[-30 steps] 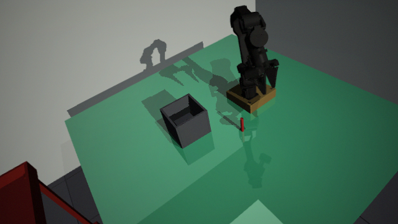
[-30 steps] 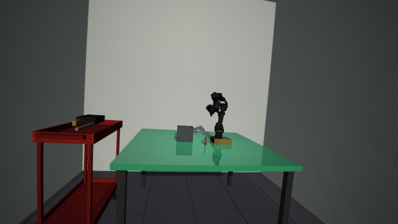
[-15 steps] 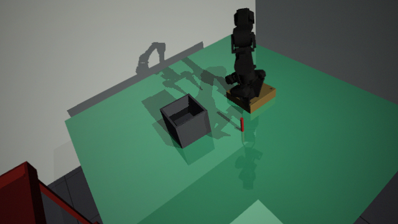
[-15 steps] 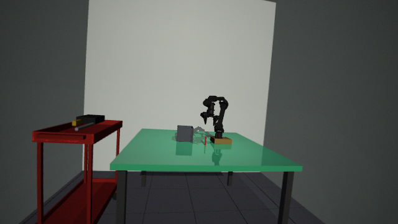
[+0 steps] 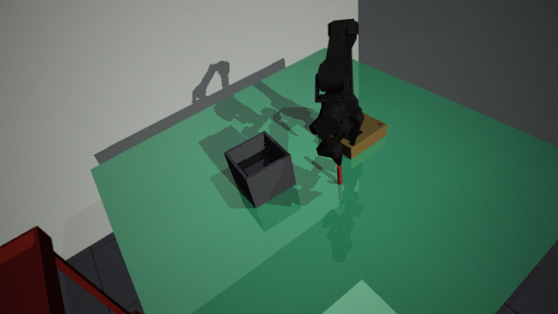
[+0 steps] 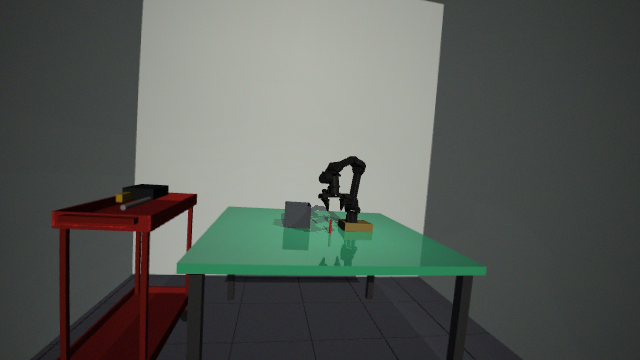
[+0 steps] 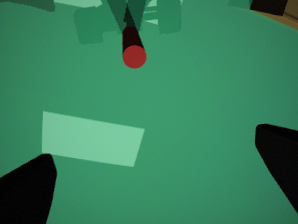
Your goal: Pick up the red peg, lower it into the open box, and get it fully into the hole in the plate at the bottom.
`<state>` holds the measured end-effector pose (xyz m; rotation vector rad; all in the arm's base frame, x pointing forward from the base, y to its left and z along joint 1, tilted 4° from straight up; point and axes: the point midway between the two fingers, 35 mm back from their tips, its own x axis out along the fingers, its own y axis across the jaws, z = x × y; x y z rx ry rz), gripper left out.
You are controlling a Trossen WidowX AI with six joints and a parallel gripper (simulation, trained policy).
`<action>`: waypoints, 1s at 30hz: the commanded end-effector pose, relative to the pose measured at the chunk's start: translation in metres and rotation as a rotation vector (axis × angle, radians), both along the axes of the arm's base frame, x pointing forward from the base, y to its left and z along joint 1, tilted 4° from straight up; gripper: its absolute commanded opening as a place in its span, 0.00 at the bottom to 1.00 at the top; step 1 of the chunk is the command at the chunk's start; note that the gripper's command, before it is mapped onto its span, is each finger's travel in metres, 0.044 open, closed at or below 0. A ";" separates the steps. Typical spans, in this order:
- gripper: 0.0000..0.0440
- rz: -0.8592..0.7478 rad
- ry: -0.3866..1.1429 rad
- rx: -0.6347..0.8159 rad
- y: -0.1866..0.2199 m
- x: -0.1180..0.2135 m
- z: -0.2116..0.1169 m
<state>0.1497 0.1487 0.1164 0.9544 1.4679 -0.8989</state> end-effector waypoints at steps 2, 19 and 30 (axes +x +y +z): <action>1.00 0.000 0.030 -0.027 -0.006 0.001 -0.020; 0.93 -0.047 0.086 -0.061 -0.024 -0.003 -0.079; 0.49 -0.066 0.085 -0.044 -0.023 0.002 -0.103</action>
